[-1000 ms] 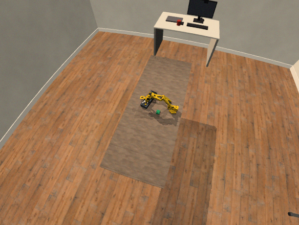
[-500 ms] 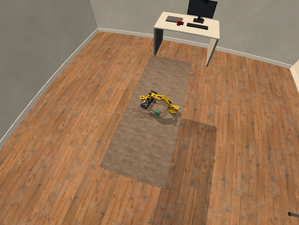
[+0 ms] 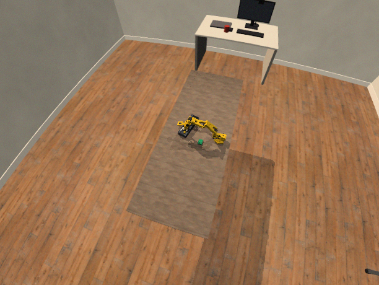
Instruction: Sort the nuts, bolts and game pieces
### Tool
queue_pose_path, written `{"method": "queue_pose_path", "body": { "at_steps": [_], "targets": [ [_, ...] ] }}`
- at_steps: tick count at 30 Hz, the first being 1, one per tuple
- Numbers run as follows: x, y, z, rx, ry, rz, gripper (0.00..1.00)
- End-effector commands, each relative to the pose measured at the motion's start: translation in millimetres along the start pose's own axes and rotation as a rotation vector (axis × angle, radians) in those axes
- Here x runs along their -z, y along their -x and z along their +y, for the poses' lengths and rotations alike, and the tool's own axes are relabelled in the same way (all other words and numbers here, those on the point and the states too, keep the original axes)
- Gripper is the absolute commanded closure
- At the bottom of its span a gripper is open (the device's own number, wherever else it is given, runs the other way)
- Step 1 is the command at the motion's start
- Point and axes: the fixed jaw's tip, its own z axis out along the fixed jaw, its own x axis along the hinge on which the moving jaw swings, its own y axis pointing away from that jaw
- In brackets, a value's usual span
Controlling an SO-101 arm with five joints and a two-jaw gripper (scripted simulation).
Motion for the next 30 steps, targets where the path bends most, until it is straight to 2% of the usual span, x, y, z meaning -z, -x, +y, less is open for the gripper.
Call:
{"method": "queue_pose_path", "body": {
  "at_steps": [1, 2, 3, 30],
  "targets": [
    [11.7, 7.2, 3.1, 0.017, 0.005, -0.050, 1.00],
    [11.7, 7.2, 3.1, 0.017, 0.005, -0.050, 1.00],
    [14.4, 12.8, 9.1, 0.052, 0.012, -0.091, 1.00],
    [13.2, 12.4, 9.0, 0.052, 0.012, -0.087, 1.00]
  ]
}}
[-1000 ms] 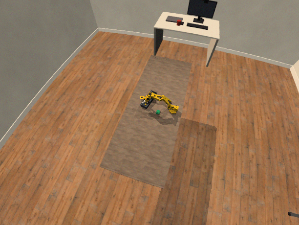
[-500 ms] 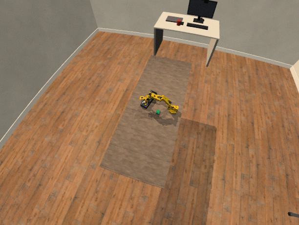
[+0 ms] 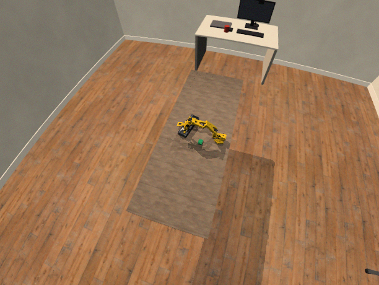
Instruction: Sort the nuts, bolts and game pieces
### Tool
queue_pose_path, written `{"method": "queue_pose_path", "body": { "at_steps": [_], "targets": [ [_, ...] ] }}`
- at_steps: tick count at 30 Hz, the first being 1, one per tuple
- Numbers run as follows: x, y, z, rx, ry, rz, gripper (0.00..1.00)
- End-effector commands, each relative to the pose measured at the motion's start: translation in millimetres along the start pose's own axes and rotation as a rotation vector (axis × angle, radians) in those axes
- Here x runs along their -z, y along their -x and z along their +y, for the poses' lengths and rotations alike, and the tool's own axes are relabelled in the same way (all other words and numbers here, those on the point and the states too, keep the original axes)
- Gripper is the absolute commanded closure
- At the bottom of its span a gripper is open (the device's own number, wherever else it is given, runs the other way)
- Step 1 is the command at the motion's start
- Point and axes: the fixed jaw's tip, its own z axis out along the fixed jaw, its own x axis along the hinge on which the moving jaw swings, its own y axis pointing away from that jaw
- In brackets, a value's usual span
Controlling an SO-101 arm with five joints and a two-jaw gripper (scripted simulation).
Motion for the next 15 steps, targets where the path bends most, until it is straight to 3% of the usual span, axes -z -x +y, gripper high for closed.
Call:
{"method": "queue_pose_path", "body": {
  "at_steps": [1, 15],
  "targets": [
    [12.3, 12.1, 3.0, 0.017, 0.005, -0.081, 1.00],
    [6.8, 10.4, 3.0, 0.016, 0.005, -0.065, 1.00]
  ]
}}
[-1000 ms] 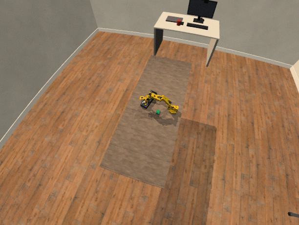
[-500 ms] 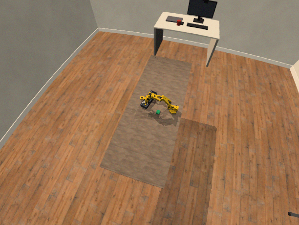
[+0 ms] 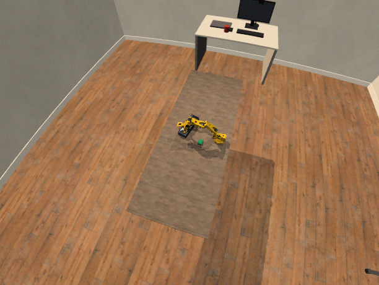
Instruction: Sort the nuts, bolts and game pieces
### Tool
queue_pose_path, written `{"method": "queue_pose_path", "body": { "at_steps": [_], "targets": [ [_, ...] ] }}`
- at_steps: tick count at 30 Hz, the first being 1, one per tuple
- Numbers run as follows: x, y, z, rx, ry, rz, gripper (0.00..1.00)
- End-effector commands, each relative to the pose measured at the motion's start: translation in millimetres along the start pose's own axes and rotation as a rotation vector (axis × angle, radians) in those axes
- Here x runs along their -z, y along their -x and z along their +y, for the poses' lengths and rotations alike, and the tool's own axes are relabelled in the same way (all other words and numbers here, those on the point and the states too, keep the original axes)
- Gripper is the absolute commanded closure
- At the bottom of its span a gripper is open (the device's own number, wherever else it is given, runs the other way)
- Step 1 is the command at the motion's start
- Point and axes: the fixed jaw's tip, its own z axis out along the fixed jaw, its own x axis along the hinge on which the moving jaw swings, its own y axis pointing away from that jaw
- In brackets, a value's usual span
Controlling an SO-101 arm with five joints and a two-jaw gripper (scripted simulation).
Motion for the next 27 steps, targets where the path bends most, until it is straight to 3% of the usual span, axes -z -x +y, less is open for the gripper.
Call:
{"method": "queue_pose_path", "body": {
  "at_steps": [1, 27],
  "targets": [
    [11.0, 11.4, 3.0, 0.016, 0.005, -0.075, 1.00],
    [5.9, 9.9, 3.0, 0.016, 0.004, -0.062, 1.00]
  ]
}}
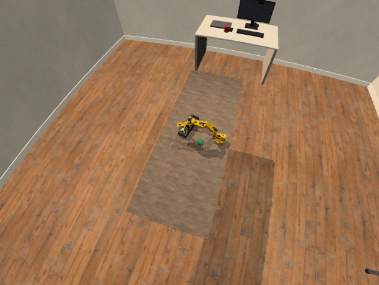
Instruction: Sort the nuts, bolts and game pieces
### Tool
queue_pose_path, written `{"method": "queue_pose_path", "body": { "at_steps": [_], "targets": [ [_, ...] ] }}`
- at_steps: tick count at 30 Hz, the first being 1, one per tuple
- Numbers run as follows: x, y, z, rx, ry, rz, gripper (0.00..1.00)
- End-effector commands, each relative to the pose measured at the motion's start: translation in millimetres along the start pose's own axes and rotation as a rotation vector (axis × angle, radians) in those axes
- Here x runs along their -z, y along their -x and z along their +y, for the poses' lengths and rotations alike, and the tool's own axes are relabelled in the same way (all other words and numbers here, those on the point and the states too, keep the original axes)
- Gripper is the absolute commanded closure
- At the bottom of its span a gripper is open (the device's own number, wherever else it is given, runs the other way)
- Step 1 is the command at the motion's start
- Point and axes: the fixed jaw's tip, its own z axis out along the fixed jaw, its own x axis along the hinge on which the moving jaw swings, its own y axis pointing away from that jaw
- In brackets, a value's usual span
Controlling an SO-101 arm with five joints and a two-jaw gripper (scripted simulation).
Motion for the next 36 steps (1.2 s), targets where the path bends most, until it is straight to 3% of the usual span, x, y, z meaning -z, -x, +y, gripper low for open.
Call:
{"method": "queue_pose_path", "body": {
  "at_steps": [1, 15, 16, 36],
  "targets": [
    [10.0, 11.0, 3.0, 0.016, 0.004, -0.072, 1.00],
    [7.6, 10.3, 3.0, 0.016, 0.004, -0.065, 1.00],
    [-6.2, 5.7, 2.9, 0.014, 0.004, -0.030, 1.00],
    [-6.9, 5.5, 2.9, 0.014, 0.004, -0.028, 1.00]
  ]
}}
